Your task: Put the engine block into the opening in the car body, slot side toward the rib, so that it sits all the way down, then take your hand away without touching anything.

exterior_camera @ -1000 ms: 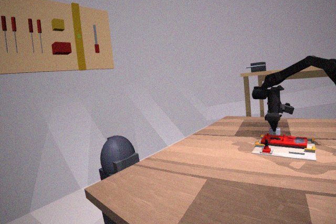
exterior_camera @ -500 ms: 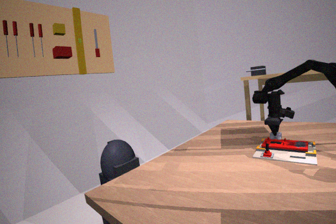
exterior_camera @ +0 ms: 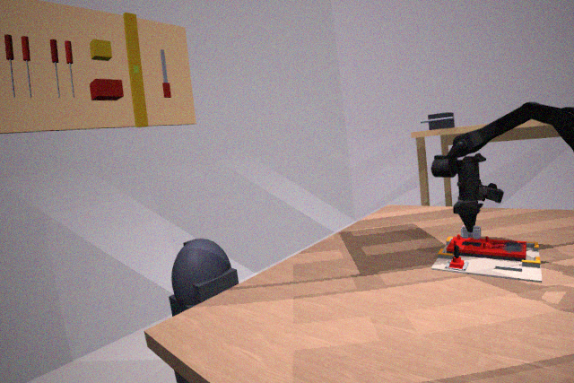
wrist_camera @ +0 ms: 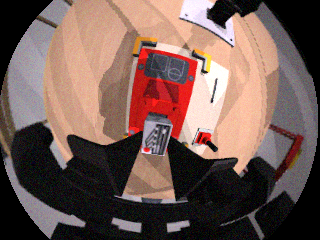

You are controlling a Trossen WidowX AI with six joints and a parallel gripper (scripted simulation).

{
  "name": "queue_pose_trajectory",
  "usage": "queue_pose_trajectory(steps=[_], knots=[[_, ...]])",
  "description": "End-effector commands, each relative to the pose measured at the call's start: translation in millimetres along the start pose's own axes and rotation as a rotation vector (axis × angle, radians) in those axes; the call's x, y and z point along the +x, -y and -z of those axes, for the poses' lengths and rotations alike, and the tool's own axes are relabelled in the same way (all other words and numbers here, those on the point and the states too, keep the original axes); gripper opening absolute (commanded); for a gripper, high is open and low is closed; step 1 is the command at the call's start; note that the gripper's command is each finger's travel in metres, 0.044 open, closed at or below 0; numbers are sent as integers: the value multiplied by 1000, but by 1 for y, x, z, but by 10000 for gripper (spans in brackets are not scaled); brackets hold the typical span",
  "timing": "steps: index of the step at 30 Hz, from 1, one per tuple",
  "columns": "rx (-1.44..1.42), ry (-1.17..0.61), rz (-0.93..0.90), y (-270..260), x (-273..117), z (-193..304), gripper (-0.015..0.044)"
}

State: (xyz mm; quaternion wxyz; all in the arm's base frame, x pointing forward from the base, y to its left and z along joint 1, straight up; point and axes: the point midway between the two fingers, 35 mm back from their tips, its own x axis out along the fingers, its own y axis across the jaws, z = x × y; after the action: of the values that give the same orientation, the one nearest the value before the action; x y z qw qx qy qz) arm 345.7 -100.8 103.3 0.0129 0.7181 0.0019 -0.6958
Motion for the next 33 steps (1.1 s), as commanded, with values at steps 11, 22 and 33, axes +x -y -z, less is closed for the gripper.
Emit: queue_pose_trajectory(steps=[11,22,33], knots=[[-5,1,1,0,1,0,159],[55,1,0,0,3,0,159],[-2,1,0,0,5,0,159]])
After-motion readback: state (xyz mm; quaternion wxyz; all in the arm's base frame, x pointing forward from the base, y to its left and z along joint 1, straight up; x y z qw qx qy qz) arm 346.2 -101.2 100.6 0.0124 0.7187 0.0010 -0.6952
